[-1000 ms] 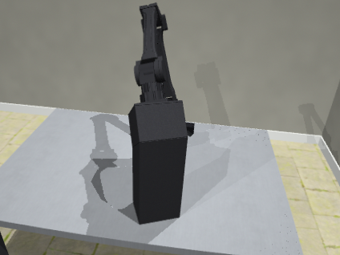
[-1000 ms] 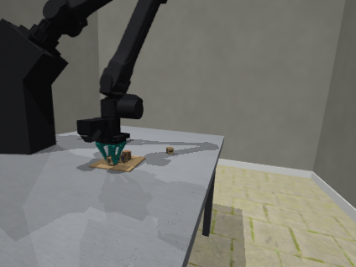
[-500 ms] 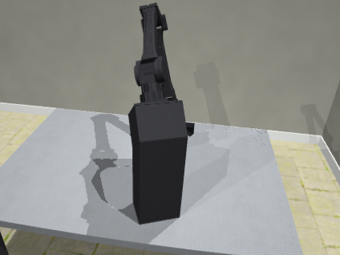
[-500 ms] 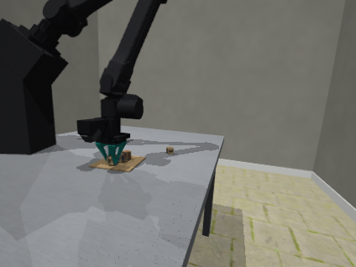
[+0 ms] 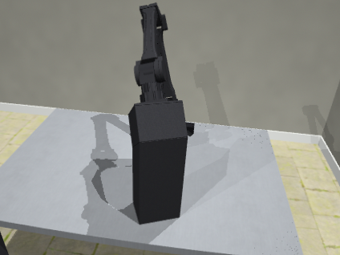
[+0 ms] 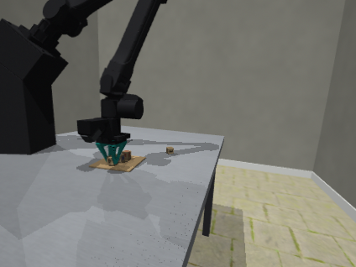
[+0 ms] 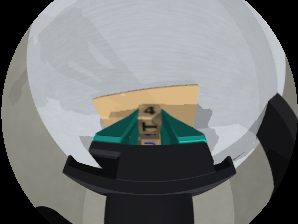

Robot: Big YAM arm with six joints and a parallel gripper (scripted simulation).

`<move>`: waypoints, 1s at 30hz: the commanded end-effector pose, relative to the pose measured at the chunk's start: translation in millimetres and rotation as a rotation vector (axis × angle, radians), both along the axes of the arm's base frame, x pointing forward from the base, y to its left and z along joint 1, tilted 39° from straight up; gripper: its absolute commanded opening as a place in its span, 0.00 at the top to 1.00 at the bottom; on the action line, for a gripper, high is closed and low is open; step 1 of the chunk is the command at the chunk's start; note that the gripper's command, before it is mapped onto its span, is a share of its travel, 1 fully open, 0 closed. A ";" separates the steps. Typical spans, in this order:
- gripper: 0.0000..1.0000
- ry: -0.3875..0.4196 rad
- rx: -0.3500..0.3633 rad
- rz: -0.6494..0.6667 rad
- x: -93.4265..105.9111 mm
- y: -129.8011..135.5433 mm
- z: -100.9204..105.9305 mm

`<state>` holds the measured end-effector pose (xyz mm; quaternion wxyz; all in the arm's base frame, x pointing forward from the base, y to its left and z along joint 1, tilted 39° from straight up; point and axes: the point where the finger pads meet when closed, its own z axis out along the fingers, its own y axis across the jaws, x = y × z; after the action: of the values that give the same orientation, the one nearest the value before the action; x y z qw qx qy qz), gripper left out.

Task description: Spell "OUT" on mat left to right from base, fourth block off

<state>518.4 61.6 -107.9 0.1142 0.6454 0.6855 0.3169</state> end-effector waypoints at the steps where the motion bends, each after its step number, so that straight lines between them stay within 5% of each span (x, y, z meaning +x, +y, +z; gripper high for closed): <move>1: 0.80 0.004 0.003 0.000 0.6 6.4 -1.1; 30: 0.80 -0.006 0.003 0.001 2.6 7.3 -2.2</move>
<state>520.0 61.9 -110.3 0.1137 0.6462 0.6852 0.3162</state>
